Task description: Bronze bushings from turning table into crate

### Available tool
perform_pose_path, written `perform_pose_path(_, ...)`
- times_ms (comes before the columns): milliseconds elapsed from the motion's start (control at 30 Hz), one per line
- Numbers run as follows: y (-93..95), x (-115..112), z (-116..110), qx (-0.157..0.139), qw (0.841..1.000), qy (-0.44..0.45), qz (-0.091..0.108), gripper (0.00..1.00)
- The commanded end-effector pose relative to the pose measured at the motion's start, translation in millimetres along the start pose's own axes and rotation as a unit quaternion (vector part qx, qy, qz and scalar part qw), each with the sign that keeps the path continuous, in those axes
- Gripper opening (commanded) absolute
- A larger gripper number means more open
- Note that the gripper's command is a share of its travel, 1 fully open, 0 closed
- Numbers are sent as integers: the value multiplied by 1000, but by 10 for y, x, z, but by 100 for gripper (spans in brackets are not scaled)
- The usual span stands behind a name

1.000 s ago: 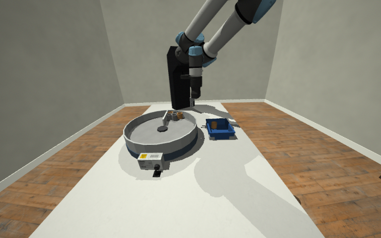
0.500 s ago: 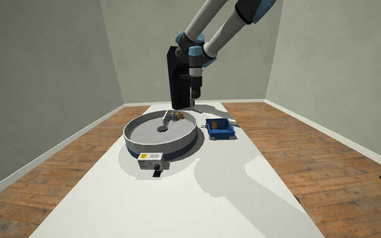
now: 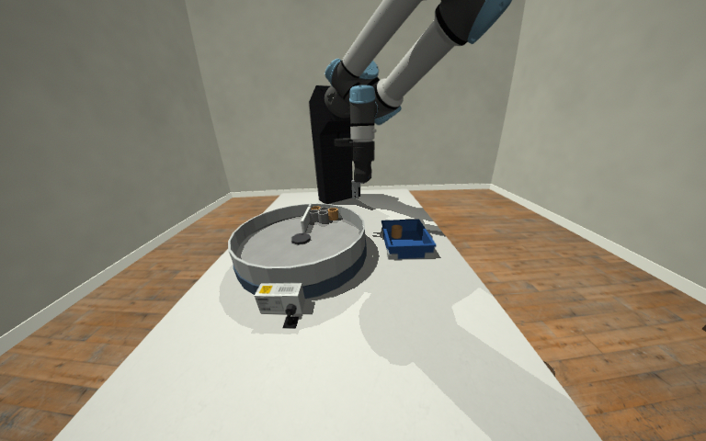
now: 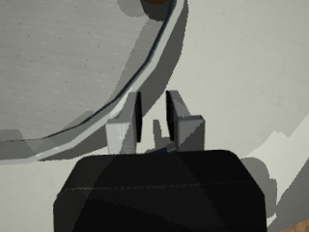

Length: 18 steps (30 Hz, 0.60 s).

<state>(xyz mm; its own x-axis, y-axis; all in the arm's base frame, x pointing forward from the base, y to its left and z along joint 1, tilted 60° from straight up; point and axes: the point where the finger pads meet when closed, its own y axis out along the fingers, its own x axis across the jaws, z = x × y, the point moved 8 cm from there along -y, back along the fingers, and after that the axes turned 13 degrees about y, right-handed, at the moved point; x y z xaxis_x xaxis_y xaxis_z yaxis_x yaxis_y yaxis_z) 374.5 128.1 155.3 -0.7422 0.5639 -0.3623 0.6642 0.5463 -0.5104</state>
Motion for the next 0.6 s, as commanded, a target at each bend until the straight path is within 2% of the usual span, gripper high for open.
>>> perform_pose_path(0, 58, -129, 467, -2, 997, -80, -1, 45)
perform_pose_path(33, 10, -12, 96, -1, 1000, -16, 0, 45)
perform_pose_path(167, 56, -55, 487, -2, 997, -81, -1, 45)
perform_pose_path(567, 56, -55, 487, -2, 997, -81, -1, 45)
